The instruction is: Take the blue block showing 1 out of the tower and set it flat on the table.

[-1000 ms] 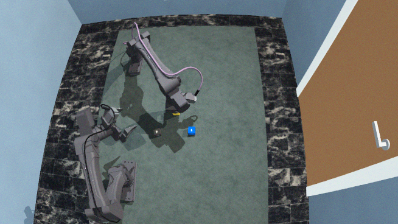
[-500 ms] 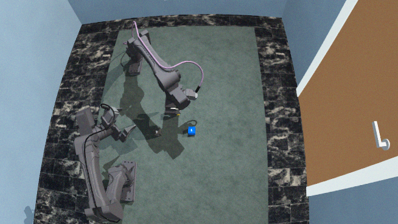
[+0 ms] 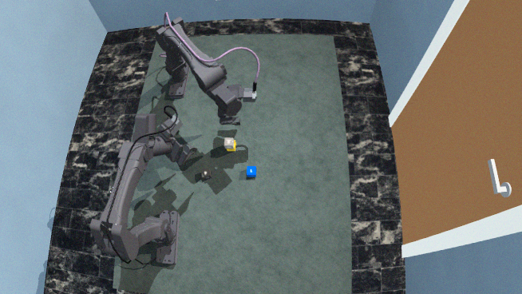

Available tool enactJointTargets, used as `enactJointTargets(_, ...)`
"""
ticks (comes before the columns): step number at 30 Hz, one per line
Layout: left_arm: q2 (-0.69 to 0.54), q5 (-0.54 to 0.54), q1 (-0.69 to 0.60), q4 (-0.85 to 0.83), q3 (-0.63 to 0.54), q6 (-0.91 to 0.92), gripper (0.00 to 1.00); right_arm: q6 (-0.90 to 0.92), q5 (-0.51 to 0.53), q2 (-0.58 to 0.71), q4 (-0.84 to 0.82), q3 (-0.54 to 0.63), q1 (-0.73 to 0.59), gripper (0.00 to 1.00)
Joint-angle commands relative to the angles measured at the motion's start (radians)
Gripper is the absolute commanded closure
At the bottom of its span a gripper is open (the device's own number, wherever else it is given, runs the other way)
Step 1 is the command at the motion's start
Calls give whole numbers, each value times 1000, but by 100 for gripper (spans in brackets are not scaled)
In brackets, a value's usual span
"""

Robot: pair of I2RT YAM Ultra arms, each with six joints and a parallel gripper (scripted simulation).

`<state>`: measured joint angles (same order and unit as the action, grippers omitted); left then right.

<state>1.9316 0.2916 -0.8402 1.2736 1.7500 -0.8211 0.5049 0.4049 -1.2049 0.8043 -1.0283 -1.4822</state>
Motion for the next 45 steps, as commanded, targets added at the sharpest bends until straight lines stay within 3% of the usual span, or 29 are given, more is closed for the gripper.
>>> enactJointTargets(1, -165, 117, 23, -95, -75, 66, 0, -110, -110, -55, -89, -59, 74, 0)
enactJointTargets(10, -473, 249, 113, -320, -275, 279, 0, -257, -281, -233, -201, -85, 251, 0)
enactJointTargets(14, -537, 261, 144, -388, -319, 344, 0, -287, -315, -270, -224, -91, 287, 0)
enactJointTargets(19, -718, 225, 262, -626, -450, 559, 0, -365, -405, -367, -282, -103, 385, 0)
enactJointTargets(29, -899, -25, 544, -1009, -615, 808, 0, -392, -444, -448, -293, -122, 456, 0)
enactJointTargets(31, -899, -25, 544, -1009, -615, 808, 0, -392, -444, -448, -293, -122, 456, 0)
enactJointTargets(32, -905, -89, 592, -1068, -640, 819, 0, -392, -444, -440, -292, -123, 453, 0)
enactJointTargets(39, -908, -243, 767, -1232, -691, 841, 0, -391, -444, -441, -292, -123, 455, 0)
enactJointTargets(45, -892, -297, 840, -1290, -705, 825, 0, -391, -444, -441, -292, -123, 455, 0)
